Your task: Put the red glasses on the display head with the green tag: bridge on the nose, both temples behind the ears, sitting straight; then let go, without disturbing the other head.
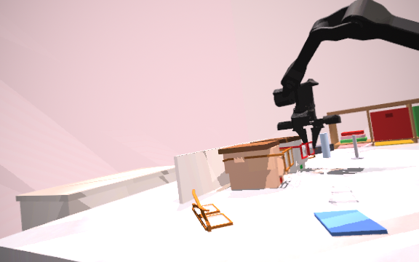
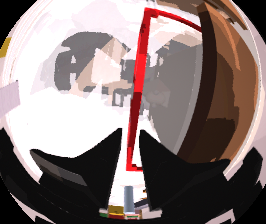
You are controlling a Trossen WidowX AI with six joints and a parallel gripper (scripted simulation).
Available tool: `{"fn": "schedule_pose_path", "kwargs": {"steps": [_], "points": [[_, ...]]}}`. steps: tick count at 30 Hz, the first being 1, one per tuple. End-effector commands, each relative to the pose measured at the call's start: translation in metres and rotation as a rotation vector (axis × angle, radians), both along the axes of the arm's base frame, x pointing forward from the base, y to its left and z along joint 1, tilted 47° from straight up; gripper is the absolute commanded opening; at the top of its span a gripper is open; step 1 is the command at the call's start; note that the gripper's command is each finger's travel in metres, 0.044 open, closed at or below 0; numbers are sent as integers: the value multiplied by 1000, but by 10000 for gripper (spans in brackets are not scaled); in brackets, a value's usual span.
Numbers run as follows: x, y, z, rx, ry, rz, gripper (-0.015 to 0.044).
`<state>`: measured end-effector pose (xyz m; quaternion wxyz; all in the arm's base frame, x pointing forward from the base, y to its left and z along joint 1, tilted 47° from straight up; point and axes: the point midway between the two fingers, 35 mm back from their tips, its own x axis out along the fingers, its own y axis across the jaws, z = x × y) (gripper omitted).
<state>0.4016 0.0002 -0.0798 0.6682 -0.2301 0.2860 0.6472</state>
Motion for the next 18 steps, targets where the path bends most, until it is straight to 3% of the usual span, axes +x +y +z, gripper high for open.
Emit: {"fn": "schedule_pose_path", "kwargs": {"steps": [1, 18], "points": [[0, 0, 0, 0, 0, 0, 107], [-1, -24, 22, -3, 12, 6, 107]]}}
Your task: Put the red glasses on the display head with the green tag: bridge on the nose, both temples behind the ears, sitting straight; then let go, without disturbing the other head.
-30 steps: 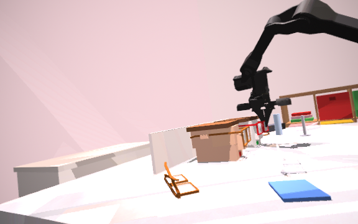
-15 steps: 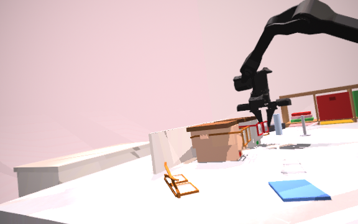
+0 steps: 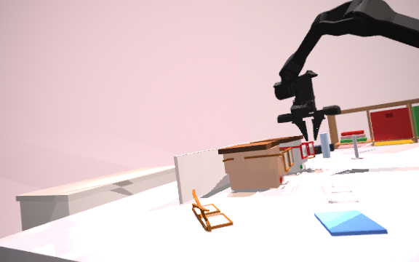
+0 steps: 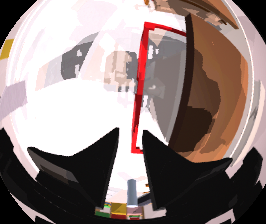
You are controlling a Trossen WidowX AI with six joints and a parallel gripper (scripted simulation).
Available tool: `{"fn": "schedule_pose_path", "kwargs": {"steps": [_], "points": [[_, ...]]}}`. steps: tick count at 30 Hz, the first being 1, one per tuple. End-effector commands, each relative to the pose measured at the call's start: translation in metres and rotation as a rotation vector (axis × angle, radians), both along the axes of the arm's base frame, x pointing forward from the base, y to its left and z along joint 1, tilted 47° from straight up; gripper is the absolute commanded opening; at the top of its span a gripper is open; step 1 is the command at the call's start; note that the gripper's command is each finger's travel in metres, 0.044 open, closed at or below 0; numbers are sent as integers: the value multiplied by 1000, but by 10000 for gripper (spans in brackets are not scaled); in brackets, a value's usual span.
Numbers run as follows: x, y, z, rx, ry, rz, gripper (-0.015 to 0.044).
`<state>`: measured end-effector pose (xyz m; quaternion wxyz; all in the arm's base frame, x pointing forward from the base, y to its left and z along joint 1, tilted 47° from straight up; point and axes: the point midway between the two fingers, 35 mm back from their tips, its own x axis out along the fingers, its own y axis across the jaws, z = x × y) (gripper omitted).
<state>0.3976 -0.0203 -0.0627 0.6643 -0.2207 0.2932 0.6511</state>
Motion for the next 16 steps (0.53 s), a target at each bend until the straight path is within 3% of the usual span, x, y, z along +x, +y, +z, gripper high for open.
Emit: {"fn": "schedule_pose_path", "kwargs": {"steps": [1, 16], "points": [[3, -3, 5, -7, -14, 4, 107], [-1, -4, 6, -7, -14, 4, 107]]}}
